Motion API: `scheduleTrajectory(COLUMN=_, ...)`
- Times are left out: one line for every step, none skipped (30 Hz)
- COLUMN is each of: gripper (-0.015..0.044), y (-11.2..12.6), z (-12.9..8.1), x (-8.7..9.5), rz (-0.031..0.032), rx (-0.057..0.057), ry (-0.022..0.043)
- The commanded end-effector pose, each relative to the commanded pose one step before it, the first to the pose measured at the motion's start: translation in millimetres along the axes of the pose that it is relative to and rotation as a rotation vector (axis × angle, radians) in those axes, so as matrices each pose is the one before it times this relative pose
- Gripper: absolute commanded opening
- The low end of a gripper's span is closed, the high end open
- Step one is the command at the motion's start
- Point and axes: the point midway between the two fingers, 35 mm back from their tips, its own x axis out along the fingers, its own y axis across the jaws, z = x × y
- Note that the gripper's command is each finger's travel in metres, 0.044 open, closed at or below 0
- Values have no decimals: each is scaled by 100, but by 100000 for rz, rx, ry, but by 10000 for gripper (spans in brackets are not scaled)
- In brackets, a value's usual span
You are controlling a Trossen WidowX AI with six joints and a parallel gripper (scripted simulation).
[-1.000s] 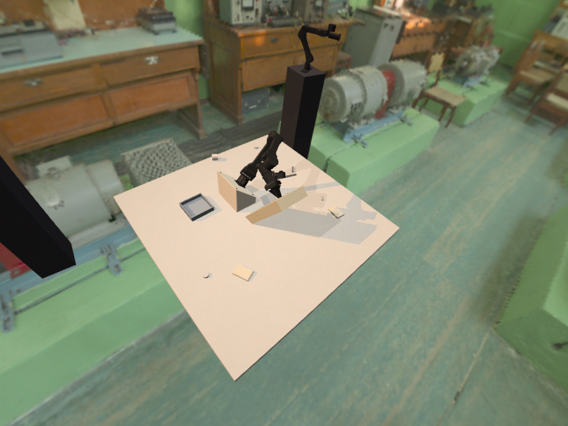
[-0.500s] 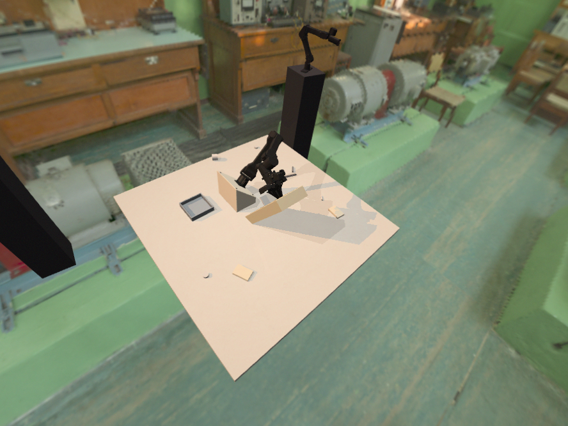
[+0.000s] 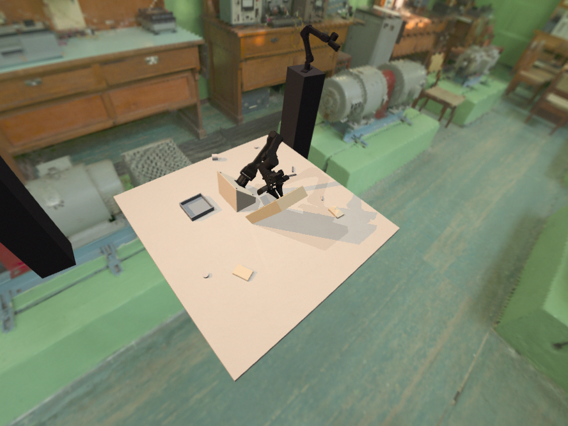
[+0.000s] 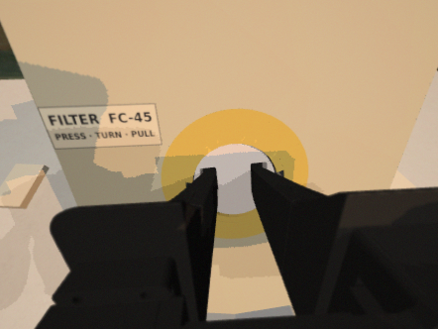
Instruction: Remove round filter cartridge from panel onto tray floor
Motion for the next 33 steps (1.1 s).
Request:
scheduleTrajectory(gripper=0, y=-303, z=-33, x=-942, rz=-872, rx=379, ry=1380)
scheduleTrajectory(gripper=0, y=-74, z=-6, x=-456, rz=-132, rx=-438, ry=195)
scheduleTrajectory(gripper=0, y=-60, z=-9, x=-458, rz=-99, rx=-426, ry=162)
scheduleTrajectory(gripper=0, y=-46, z=-11, x=-460, rz=-68, rx=-415, ry=127)
scheduleTrajectory(gripper=0, y=-32, z=-13, x=-462, rz=-39, rx=-404, ry=91)
scheduleTrajectory(gripper=0, y=-18, z=-14, x=-464, rz=-12, rx=-394, ry=54)
scheduleTrajectory(gripper=0, y=-3, z=-14, x=-465, rz=13, rx=-385, ry=16)
scheduleTrajectory(gripper=0, y=11, z=-14, x=-466, rz=37, rx=-376, ry=-24)
scheduleTrajectory(gripper=0, y=25, z=-14, x=-467, rz=59, rx=-368, ry=-64)
scheduleTrajectory(gripper=0, y=38, z=-12, x=-467, rz=78, rx=-361, ry=-106)
scheduleTrajectory(gripper=0, y=52, z=-11, x=-467, rz=96, rx=-355, ry=-148)
scheduleTrajectory(gripper=0, y=66, z=-8, x=-467, rz=112, rx=-349, ry=-191)
scheduleTrajectory(gripper=0, y=79, z=-6, x=-467, rz=125, rx=-343, ry=-234)
scheduleTrajectory(gripper=0, y=75, z=-2, x=-385, rz=112, rx=-280, ry=-226)
scheduleTrajectory(gripper=0, y=49, z=0, x=-231, rz=71, rx=-167, ry=-150)
scheduleTrajectory(gripper=0, y=17, z=0, x=-77, rz=24, rx=-55, ry=-53)
scheduleTrajectory(gripper=0, y=0, z=0, x=0, rz=0, rx=0, ry=0)
scheduleTrajectory(gripper=0, y=0, z=0, x=0, rz=0, rx=0, ry=0)
scheduleTrajectory(gripper=0, y=0, z=0, x=0, rz=0, rx=0, ry=0)
scheduleTrajectory(gripper=0, y=0, z=0, x=0, rz=0, rx=0, ry=0)
scheduleTrajectory(gripper=0, y=2, z=-49, x=6, rz=0, rx=0, ry=0)
scheduleTrajectory(gripper=0, y=5, z=-149, x=19, rz=0, rx=1, ry=1)
scheduleTrajectory(gripper=0, y=9, z=-249, x=32, rz=0, rx=2, ry=1)
scheduleTrajectory(gripper=0, y=10, z=-287, x=37, rz=0, rx=3, ry=2)
scheduleTrajectory(gripper=0, y=12, z=-311, x=40, rz=0, rx=3, ry=2)
scheduleTrajectory(gripper=0, y=12, z=-313, x=41, rz=0, rx=3, ry=2)
scheduleTrajectory(gripper=0, y=13, z=-314, x=41, rz=0, rx=3, ry=2)
scheduleTrajectory(gripper=0, y=14, z=-316, x=41, rz=0, rx=3, ry=2)
scheduleTrajectory(gripper=0, y=14, z=-317, x=41, rz=0, rx=3, ry=2)
scheduleTrajectory(gripper=0, y=15, z=-318, x=41, rz=0, rx=3, ry=2)
scheduleTrajectory(gripper=0, y=16, z=-320, x=41, rz=0, rx=4, ry=2)
scheduleTrajectory(gripper=0, y=16, z=-321, x=41, rz=0, rx=4, ry=2)
scheduleTrajectory(gripper=0, y=17, z=-322, x=42, rz=0, rx=4, ry=2)
